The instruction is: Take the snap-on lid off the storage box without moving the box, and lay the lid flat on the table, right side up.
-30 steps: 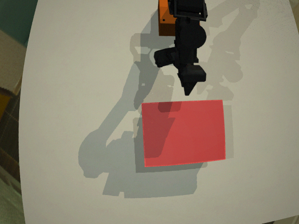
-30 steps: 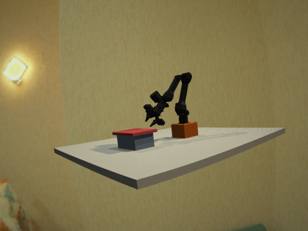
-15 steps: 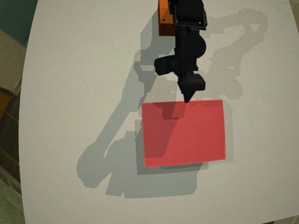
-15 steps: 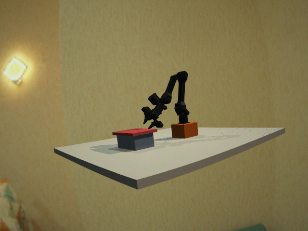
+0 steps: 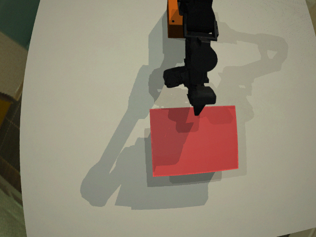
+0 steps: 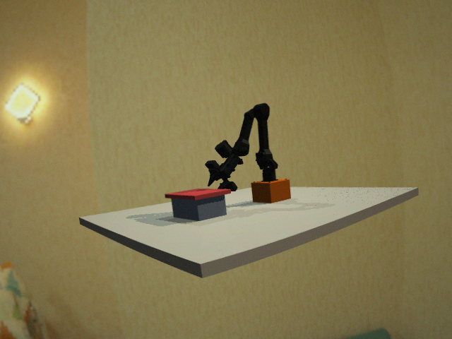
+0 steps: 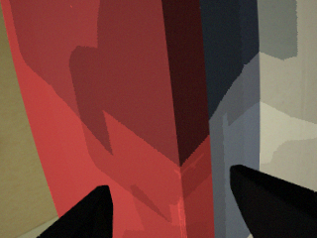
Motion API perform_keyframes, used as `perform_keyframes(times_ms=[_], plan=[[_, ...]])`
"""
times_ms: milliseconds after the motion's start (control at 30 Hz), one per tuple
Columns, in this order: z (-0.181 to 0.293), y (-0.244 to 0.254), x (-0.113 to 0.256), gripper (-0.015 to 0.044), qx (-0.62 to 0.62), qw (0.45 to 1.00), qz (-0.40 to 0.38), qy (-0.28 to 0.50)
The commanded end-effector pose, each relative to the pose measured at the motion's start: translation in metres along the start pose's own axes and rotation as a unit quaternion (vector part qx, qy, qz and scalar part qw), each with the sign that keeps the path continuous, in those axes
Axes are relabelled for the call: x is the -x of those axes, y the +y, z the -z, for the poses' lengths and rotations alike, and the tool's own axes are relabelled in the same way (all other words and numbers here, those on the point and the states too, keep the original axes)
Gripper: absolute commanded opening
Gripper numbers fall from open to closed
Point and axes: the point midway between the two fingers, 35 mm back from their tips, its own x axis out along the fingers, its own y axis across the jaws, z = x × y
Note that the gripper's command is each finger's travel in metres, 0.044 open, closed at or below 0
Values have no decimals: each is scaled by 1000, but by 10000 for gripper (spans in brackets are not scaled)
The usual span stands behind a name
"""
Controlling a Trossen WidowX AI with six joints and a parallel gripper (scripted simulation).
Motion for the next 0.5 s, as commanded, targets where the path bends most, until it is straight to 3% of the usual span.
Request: perform_keyframes(times_ms=[0, 133, 233, 467], plan=[[-1, 1, -8, 235, -2, 1000, -2, -2], [-1, 0, -12, 235, -2, 1000, -2, -2], [-1, 0, -12, 156, -2, 1000, -2, -2], [-1, 0, -12, 110, -2, 1000, -2, -2]])
